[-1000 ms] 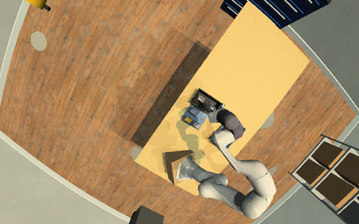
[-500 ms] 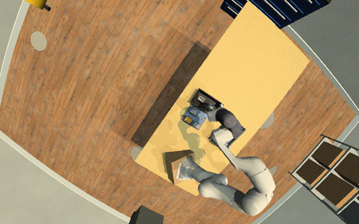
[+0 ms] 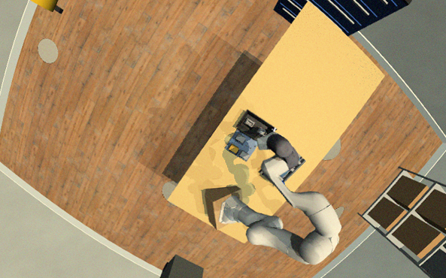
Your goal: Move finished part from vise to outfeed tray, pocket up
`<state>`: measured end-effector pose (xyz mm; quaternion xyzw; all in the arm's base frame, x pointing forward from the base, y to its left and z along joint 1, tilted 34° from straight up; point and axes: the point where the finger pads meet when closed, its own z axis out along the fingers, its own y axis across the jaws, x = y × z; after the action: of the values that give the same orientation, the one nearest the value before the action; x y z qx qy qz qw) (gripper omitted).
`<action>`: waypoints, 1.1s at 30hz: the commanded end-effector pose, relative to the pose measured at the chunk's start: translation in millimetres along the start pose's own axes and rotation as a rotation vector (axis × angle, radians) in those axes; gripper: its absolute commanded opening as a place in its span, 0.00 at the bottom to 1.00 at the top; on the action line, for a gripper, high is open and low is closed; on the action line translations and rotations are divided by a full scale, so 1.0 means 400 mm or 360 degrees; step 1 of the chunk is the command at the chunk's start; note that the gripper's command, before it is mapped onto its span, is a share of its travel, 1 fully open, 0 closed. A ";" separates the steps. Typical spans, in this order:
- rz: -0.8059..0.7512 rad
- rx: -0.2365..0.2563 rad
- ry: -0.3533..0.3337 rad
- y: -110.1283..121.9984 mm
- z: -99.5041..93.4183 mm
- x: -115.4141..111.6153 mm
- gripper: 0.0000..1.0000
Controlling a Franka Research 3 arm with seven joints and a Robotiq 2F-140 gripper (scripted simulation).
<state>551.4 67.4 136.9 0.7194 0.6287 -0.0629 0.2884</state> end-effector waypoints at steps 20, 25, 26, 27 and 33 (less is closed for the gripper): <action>0.0016 -0.0013 0.0011 0.005 0.027 0.004 0.00; 0.0016 -0.0013 0.0011 0.005 0.027 0.004 0.00; 0.0016 -0.0013 0.0011 0.005 0.027 0.004 0.00; 0.0016 -0.0013 0.0011 0.005 0.027 0.004 0.00; 0.0016 -0.0013 0.0011 0.005 0.027 0.004 0.00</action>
<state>555.6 63.5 128.1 0.7207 0.6275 -0.0589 0.2888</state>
